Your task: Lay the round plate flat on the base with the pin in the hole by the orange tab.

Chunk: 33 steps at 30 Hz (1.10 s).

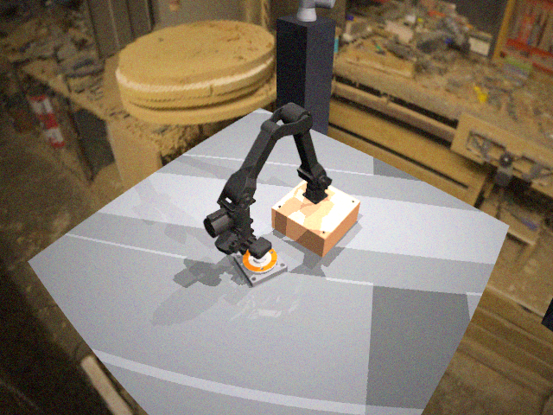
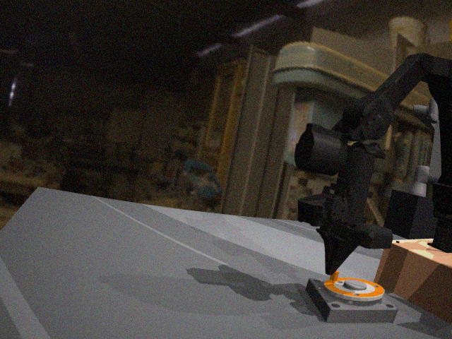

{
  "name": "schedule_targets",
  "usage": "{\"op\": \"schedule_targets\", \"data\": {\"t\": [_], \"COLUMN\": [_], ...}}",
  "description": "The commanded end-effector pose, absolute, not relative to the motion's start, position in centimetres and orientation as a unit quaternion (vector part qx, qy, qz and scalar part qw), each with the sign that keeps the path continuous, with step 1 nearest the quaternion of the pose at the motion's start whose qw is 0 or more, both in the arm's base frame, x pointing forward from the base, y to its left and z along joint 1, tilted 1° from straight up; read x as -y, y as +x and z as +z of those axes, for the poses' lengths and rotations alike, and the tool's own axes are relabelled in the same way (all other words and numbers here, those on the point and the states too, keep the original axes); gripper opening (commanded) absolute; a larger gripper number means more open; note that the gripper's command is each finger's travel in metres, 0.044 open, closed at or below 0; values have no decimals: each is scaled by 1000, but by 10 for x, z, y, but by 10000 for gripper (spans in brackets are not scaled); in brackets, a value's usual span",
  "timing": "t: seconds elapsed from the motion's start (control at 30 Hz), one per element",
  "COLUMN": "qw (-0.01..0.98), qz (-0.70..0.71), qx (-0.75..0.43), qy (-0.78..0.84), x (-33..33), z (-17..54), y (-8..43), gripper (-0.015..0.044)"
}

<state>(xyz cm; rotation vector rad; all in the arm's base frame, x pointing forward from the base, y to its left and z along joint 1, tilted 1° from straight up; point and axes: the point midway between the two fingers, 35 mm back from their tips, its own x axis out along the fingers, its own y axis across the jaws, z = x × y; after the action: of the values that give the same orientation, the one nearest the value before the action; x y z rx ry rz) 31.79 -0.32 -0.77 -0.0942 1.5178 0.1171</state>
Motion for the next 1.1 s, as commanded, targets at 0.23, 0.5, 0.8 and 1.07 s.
{"op": "schedule_targets", "data": {"t": [0.23,0.5,0.8,1.07], "qw": [718,718,718,718], "qz": [51,51,50,51], "qx": [-692,-692,-693,-693], "qy": [-45,-45,-45,-45], "x": [9,11,12,12], "z": [-10,-10,-10,-10], "y": [306,301,295,288], "gripper": [0,0,0,0]}}
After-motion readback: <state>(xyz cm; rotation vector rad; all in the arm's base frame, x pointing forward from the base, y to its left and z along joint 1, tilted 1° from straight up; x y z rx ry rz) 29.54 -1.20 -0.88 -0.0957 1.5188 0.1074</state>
